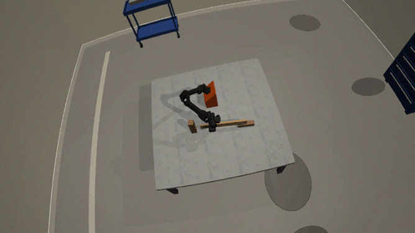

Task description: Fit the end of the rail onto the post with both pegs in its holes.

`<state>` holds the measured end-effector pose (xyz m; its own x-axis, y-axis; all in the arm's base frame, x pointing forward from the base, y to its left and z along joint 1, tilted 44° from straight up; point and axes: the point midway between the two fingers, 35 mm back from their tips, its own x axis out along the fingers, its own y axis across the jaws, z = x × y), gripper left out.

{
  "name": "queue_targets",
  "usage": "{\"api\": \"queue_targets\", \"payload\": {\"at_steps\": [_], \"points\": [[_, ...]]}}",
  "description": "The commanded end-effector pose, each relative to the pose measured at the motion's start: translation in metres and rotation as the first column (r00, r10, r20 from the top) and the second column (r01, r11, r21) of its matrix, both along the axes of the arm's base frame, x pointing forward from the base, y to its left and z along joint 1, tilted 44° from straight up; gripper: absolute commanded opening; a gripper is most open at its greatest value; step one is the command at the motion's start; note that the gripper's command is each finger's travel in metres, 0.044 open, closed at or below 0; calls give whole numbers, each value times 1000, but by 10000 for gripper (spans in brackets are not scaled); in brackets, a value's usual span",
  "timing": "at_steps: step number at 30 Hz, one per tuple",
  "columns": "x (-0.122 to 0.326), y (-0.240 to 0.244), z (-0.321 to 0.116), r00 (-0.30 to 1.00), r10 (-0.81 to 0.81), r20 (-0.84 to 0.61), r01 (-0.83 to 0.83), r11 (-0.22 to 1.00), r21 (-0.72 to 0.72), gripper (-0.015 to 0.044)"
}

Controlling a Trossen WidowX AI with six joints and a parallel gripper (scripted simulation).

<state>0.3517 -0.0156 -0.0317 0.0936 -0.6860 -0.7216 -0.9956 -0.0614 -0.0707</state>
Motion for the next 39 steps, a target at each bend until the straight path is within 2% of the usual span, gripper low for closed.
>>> {"api": "queue_targets", "payload": {"at_steps": [1,39], "points": [[1,3,1,1000,7,1,-7,1000,3,0],[3,-6,9,1000,7,1,-7,1000,2,0]]}}
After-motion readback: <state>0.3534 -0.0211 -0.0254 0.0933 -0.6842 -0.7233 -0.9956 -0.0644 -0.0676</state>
